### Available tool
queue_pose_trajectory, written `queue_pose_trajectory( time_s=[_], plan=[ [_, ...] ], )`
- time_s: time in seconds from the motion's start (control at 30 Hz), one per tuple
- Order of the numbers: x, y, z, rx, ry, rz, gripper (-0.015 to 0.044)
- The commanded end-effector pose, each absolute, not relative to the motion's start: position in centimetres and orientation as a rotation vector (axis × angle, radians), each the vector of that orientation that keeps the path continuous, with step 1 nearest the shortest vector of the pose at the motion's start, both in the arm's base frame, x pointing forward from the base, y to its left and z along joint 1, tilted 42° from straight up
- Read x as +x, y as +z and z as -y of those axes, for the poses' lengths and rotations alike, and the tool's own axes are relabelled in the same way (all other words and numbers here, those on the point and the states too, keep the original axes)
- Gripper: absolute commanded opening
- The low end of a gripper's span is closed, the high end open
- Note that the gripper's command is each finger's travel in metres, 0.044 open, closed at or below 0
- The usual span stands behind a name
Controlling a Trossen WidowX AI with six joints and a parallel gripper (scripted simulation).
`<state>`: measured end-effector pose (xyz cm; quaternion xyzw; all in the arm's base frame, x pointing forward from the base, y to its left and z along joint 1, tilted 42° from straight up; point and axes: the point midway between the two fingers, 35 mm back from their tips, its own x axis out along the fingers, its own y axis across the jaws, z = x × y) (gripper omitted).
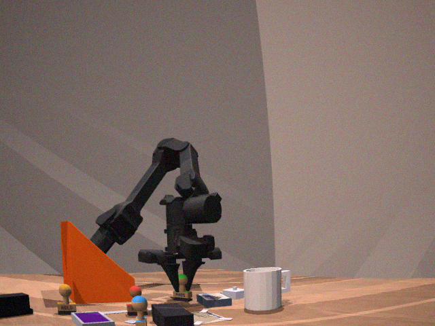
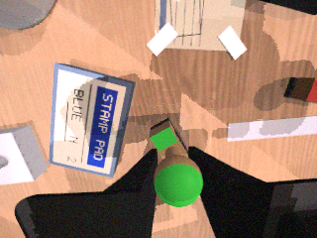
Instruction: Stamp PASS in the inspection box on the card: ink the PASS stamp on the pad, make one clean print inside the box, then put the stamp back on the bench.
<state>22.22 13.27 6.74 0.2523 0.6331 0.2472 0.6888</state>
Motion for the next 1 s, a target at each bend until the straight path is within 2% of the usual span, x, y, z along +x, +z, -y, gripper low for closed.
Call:
queue_pose_trajectory(
  time_s=[0.0,0.97],
  plan=[
    [22.23,7.04,-13.17,0.564,0.560,-1.412,0.0000],
    [22.24,8.01,-12.18,0.563,0.558,-1.412,0.0000]
  ],
)
